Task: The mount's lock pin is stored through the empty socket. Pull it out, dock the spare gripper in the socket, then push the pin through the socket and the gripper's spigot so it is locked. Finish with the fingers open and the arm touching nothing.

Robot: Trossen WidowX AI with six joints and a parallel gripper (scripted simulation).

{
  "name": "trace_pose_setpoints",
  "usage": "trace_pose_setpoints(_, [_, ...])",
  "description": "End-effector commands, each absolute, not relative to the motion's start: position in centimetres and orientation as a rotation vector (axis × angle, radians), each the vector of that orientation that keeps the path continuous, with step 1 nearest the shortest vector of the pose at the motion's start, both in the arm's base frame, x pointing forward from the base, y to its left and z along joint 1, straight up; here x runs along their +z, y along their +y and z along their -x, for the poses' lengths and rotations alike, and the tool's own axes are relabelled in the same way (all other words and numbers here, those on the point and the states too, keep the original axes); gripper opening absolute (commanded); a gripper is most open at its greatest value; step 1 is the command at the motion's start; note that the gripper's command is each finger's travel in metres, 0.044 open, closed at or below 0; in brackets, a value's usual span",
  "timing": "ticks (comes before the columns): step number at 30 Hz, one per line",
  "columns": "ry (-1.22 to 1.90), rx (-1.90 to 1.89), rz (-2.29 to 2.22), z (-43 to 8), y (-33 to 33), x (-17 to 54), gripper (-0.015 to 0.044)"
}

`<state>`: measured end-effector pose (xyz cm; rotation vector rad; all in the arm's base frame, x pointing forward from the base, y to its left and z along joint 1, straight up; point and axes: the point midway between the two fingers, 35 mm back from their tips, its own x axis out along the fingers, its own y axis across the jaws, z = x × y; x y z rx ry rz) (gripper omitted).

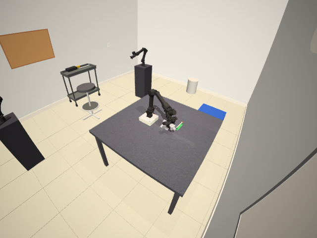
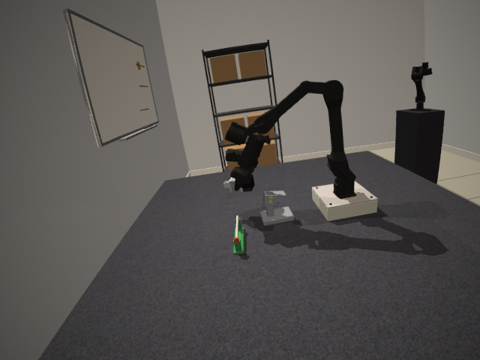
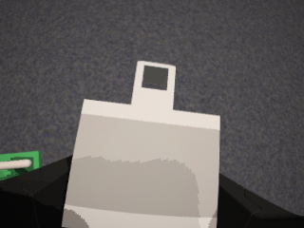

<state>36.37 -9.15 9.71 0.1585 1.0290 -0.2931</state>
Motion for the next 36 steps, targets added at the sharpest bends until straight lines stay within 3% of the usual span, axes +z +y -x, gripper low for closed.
trace_pose_setpoints(1, [1.012, -0.296, -0.161, -36.3, -9.1, 11.3, 0.0])
trace_pose_setpoints(17, [1.049, -0.29, -0.121, -36.0, -8.9, 10.4, 0.0])
trace_pose_setpoints(36, [1.291, -0.223, 0.256, -32.9, -6.0, 9.5, 0.0])
